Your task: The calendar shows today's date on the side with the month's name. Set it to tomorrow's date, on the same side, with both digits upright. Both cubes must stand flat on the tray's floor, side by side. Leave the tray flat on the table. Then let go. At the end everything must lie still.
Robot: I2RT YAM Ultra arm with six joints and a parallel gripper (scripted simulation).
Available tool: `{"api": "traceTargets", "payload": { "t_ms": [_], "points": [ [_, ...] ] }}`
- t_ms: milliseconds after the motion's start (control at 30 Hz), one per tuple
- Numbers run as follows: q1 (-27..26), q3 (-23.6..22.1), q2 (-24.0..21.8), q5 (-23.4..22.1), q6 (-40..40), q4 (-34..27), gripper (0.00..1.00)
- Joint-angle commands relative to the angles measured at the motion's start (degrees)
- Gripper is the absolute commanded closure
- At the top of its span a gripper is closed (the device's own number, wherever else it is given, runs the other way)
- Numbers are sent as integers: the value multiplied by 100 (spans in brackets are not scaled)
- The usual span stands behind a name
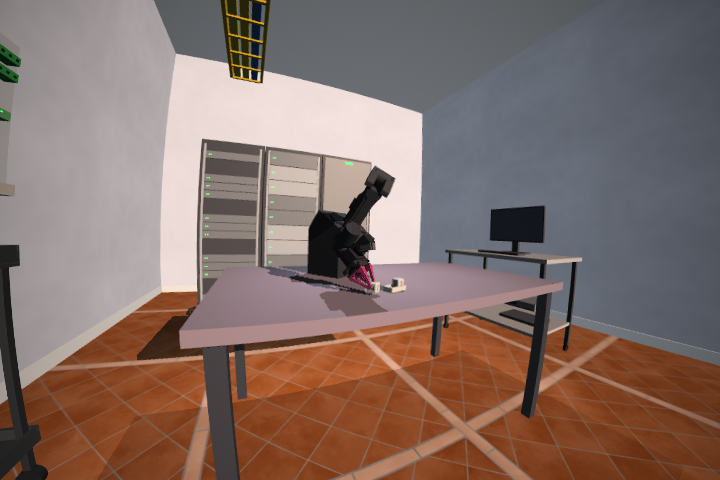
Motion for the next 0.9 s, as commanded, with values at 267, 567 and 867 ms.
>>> {"api": "traceTargets", "payload": {
  "t_ms": [267, 567, 867],
  "points": [
    [18, 109, 168, 39, 46, 41, 73],
    [4, 210, 240, 66, 60, 101, 73],
    [66, 268, 321, 99, 77, 148, 73]
  ]
}}
